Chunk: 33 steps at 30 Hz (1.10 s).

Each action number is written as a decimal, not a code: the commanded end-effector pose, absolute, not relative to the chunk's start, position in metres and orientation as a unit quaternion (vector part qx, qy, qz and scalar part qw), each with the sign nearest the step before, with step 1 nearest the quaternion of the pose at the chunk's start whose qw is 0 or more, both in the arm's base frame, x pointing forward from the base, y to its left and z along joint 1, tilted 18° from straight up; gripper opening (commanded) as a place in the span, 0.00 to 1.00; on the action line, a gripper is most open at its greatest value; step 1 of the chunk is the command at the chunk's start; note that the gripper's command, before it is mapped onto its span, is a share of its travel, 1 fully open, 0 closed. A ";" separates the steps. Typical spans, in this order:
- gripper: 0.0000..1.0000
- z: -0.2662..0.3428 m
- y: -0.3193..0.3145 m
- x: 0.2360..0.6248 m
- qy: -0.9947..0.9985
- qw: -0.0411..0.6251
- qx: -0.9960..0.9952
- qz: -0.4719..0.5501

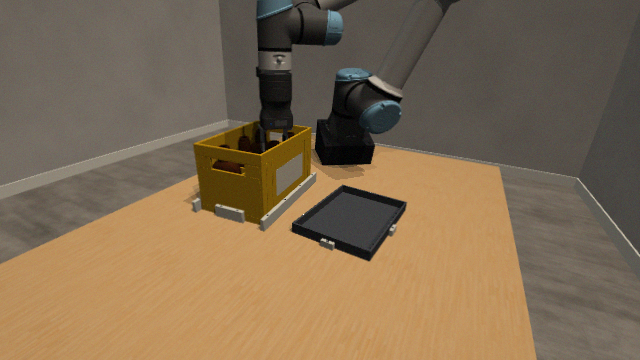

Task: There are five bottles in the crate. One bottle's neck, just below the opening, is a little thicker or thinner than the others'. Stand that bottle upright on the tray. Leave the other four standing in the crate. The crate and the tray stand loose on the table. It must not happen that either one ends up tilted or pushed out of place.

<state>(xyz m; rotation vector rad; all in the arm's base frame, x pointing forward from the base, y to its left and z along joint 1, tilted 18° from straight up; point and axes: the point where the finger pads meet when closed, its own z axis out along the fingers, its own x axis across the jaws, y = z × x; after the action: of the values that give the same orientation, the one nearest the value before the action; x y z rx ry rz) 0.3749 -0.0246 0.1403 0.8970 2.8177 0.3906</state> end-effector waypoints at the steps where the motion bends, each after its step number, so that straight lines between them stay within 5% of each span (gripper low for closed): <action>1: 1.00 0.141 -0.025 0.375 0.942 0.080 0.300 0.130; 33: 1.00 0.196 -0.036 0.362 0.942 0.080 0.300 0.130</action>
<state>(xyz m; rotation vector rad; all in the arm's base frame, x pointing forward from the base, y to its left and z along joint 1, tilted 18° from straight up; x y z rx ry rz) 0.3647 -0.0337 0.1848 0.8975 2.8168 0.3889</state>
